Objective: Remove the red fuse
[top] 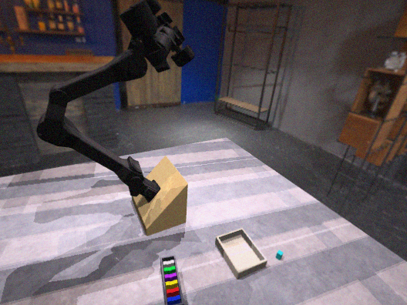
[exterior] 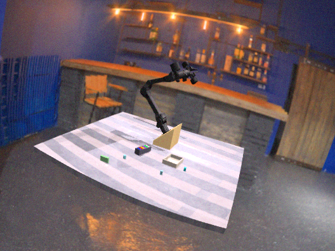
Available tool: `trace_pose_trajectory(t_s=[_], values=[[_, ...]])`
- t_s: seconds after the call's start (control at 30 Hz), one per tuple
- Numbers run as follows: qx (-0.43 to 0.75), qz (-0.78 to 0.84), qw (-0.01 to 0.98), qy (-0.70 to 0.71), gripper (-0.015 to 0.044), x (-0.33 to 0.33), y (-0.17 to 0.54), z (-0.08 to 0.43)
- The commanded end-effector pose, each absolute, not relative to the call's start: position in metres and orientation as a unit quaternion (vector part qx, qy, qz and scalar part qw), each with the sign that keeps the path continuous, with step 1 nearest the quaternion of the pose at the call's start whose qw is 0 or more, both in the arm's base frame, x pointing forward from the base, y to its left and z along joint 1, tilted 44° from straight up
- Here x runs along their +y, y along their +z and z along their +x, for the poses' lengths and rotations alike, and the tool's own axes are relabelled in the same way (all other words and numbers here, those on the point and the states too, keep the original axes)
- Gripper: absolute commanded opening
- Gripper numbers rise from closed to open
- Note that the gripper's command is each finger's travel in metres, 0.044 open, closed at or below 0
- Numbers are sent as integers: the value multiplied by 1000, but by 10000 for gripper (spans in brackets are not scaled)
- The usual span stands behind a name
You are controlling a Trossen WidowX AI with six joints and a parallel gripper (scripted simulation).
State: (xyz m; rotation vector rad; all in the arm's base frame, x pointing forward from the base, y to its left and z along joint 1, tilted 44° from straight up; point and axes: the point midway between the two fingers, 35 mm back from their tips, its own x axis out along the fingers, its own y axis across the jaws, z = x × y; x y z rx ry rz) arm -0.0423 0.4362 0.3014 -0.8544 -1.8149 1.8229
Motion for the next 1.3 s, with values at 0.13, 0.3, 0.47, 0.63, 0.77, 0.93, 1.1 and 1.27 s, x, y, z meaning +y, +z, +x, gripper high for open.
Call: trace_pose_trajectory(t_s=[0.13, 0.3, 0.47, 0.63, 0.77, 0.93, 1.1, 1.27], values=[[-466, -357, 315, 746, 71, 450, 259, 26], [-325, -368, 393, 777, 71, 452, 239, 67], [-65, -349, 535, 767, 71, 441, 201, 141], [140, -299, 641, 693, 71, 416, 169, 200], [267, -247, 703, 611, 71, 391, 148, 237], [399, -169, 764, 478, 71, 352, 123, 278], [497, -79, 804, 318, 71, 305, 101, 311], [555, 15, 820, 140, 71, 253, 83, 336]])
